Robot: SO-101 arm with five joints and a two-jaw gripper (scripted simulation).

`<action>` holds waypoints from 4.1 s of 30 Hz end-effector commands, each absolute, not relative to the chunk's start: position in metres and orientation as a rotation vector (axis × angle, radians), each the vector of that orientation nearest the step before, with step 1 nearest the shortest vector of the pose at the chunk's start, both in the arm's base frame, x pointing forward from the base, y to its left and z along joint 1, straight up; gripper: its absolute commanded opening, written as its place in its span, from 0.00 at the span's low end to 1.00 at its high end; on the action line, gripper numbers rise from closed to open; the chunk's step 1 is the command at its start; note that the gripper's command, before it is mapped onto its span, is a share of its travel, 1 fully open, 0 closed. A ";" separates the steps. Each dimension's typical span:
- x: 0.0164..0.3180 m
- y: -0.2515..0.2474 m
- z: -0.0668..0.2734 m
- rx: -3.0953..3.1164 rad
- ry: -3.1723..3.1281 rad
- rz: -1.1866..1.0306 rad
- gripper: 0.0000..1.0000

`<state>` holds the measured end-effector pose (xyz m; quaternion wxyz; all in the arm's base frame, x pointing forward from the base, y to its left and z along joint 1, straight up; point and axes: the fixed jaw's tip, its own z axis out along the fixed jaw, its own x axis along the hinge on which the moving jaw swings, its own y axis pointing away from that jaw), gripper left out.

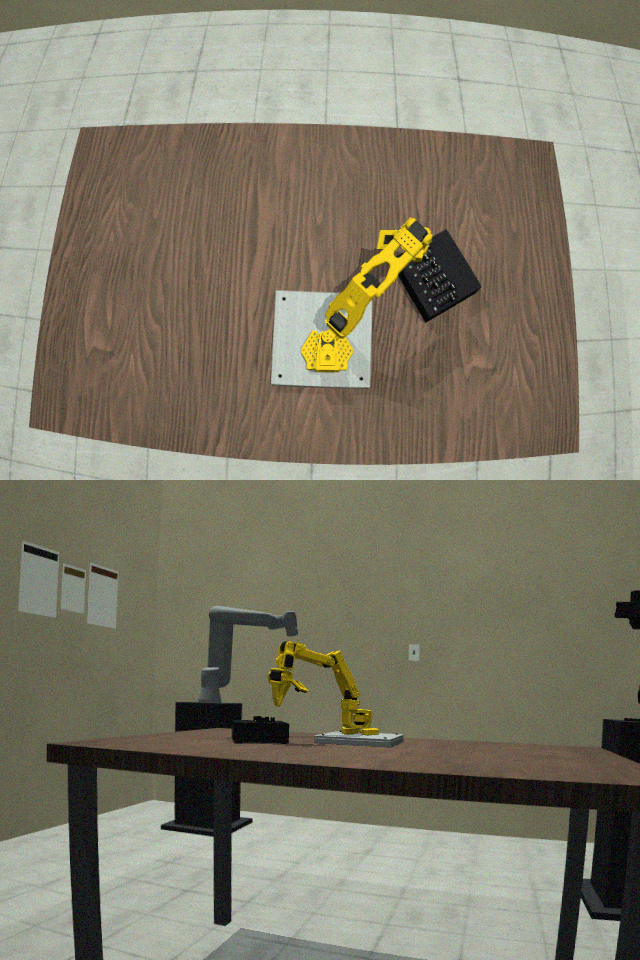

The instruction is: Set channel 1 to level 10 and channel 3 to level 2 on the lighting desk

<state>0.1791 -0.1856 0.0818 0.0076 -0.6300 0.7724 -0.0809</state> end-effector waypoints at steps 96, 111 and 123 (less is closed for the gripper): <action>0.175 -0.248 0.077 -0.730 2.884 -0.496 0.00; 0.175 -0.249 0.077 -0.729 2.881 -0.503 0.00; 0.179 -0.255 0.075 -0.720 2.860 -0.554 0.00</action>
